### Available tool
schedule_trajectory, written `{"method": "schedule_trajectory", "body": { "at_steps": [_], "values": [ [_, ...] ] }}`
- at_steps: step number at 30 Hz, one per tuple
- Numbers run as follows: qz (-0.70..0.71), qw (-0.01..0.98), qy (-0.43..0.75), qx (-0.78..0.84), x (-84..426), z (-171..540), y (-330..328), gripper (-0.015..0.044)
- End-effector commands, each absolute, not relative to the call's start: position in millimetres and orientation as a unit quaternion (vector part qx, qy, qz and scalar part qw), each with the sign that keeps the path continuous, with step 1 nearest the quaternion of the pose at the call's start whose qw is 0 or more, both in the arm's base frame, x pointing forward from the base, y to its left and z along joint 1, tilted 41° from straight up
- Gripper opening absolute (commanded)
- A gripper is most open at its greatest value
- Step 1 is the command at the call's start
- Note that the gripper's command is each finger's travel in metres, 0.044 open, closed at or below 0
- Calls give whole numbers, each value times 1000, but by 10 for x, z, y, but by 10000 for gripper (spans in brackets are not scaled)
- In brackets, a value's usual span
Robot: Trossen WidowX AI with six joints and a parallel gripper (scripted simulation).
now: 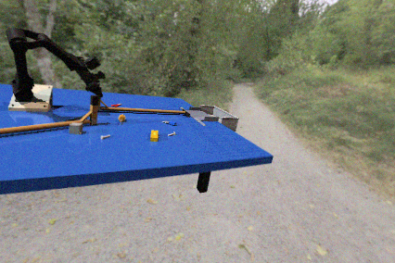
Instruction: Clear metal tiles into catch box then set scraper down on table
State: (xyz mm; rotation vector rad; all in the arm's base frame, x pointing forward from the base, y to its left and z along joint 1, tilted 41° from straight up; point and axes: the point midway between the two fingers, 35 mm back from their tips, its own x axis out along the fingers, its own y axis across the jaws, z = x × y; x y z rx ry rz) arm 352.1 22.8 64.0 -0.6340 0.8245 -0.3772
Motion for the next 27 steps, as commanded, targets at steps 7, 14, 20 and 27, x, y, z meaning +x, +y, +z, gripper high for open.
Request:
{"method": "schedule_trajectory", "body": {
  "at_steps": [7,14,20,27],
  "values": [
    [-183,850,393,-298,3497,643,227,0],
    [-183,850,393,-298,3497,636,222,0],
    [-183,850,393,-298,3497,620,209,0],
    [-182,850,395,-298,3493,616,211,131]
  ]
}}
